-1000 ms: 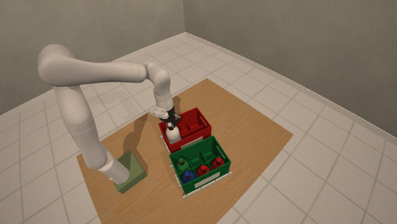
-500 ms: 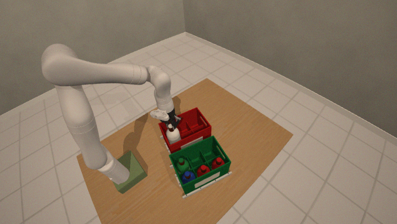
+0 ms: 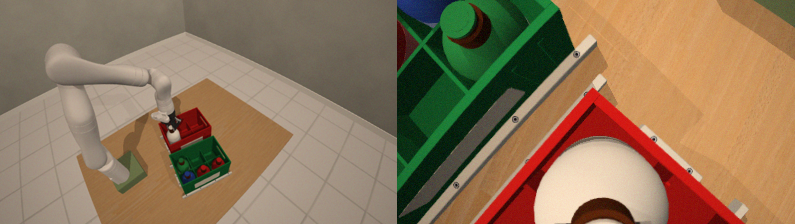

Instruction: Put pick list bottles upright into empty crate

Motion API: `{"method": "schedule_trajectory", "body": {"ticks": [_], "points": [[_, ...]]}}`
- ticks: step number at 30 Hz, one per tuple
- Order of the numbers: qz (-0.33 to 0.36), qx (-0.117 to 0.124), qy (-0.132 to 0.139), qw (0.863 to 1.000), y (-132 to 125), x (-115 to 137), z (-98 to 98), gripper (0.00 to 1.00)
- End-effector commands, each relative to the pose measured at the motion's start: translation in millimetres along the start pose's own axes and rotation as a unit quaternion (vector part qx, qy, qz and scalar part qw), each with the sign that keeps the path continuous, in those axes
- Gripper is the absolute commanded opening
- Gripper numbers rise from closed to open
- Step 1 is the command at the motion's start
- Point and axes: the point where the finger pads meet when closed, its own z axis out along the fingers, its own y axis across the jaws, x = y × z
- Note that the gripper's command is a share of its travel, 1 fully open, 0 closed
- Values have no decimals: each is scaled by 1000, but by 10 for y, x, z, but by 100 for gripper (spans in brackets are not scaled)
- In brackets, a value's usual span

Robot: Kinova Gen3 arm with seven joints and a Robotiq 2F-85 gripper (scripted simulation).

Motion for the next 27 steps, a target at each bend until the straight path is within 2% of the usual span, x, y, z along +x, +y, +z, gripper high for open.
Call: {"method": "schedule_trajectory", "body": {"ticks": [1, 27], "points": [[0, 1, -1, 1000, -2, -4, 22, 10], [0, 1, -1, 1000, -3, -4, 241, 10]]}}
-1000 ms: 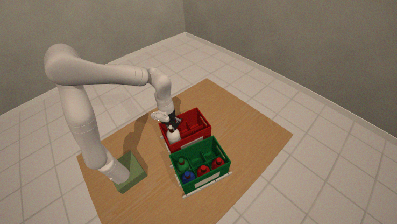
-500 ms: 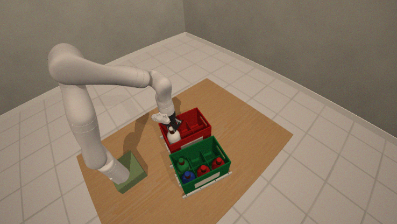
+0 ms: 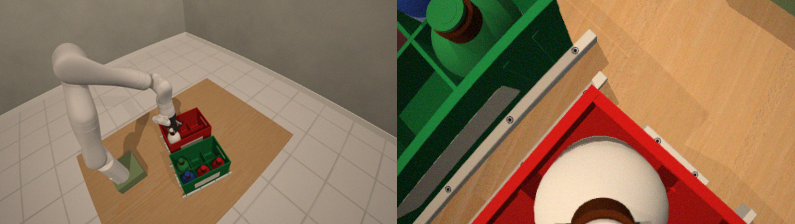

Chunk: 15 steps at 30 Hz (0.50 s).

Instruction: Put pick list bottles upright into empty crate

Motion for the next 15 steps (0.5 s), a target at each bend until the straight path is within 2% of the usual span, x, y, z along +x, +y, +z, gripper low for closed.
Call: {"method": "schedule_trajectory", "body": {"ticks": [1, 15], "points": [[0, 0, -1, 1000, -2, -4, 14, 10], [0, 0, -1, 1000, -2, -4, 145, 10]]}}
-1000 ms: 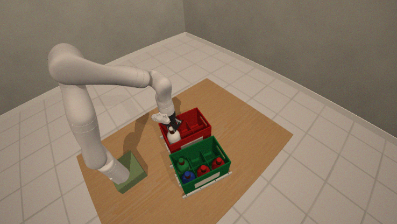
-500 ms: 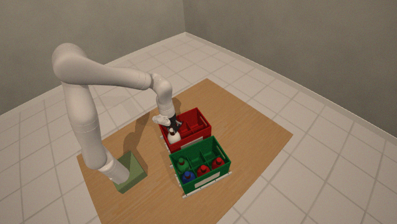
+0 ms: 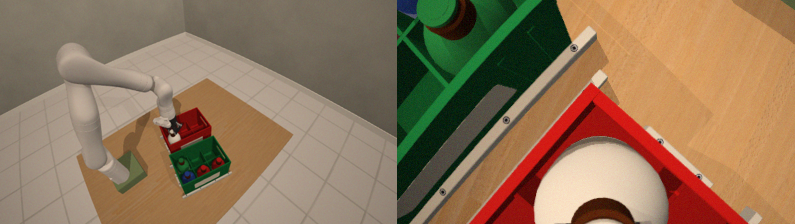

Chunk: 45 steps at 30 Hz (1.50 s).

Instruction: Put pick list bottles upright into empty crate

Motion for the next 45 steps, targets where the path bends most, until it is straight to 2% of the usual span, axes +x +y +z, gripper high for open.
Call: {"method": "schedule_trajectory", "body": {"ticks": [1, 33, 45], "points": [[0, 1, -1, 1000, -3, -4, 2, 10], [0, 1, -1, 1000, -3, -5, 302, 10], [0, 1, -1, 1000, -3, -5, 332, 10]]}}
